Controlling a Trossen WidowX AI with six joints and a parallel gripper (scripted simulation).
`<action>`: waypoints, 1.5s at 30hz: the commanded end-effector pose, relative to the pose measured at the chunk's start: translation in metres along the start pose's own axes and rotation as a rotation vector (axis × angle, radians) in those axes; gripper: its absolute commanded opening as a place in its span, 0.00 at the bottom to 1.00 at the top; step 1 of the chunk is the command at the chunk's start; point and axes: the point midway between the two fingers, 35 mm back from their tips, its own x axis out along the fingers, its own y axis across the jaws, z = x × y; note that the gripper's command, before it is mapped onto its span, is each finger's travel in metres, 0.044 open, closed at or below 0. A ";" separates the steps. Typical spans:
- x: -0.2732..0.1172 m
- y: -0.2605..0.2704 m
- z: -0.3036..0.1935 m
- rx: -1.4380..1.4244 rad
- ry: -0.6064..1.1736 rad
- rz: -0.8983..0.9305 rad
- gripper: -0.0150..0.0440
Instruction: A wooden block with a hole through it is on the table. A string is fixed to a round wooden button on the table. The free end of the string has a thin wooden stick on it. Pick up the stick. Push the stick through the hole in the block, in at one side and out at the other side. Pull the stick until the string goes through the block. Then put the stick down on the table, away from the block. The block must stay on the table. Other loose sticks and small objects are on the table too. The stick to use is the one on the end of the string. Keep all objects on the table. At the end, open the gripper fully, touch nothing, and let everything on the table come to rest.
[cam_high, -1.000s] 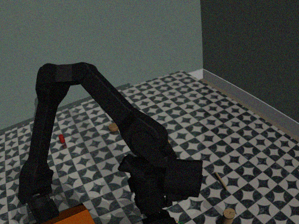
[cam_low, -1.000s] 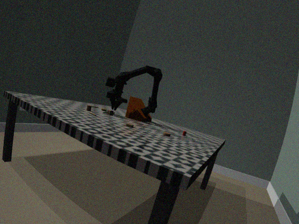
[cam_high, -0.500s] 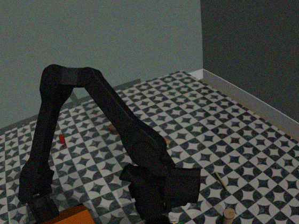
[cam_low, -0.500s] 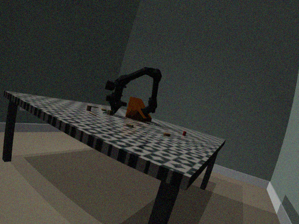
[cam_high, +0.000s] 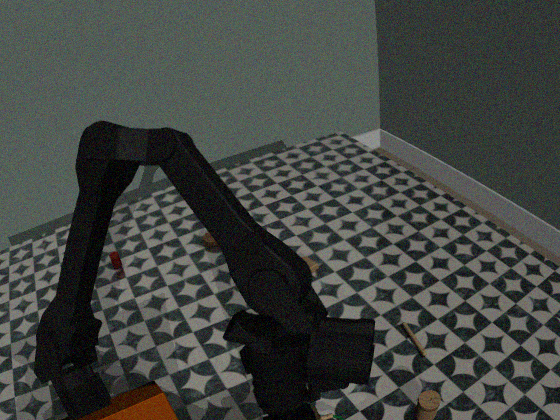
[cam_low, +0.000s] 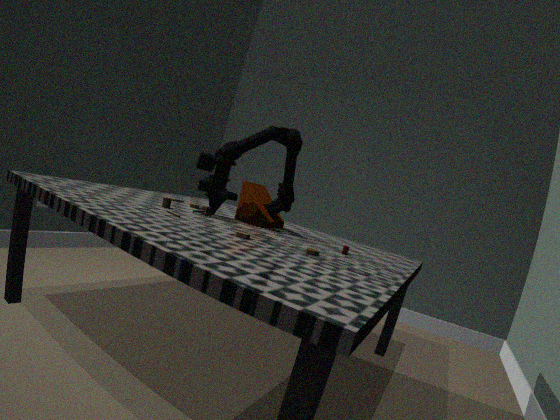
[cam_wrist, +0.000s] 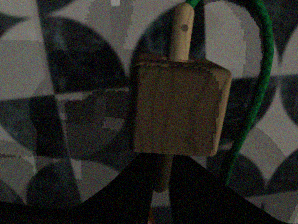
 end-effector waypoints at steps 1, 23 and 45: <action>0.000 0.000 0.000 -0.001 0.000 0.000 0.25; 0.002 -0.001 0.001 -0.027 -0.083 -0.017 0.25; 0.004 -0.002 -0.018 -0.025 -0.082 -0.014 0.25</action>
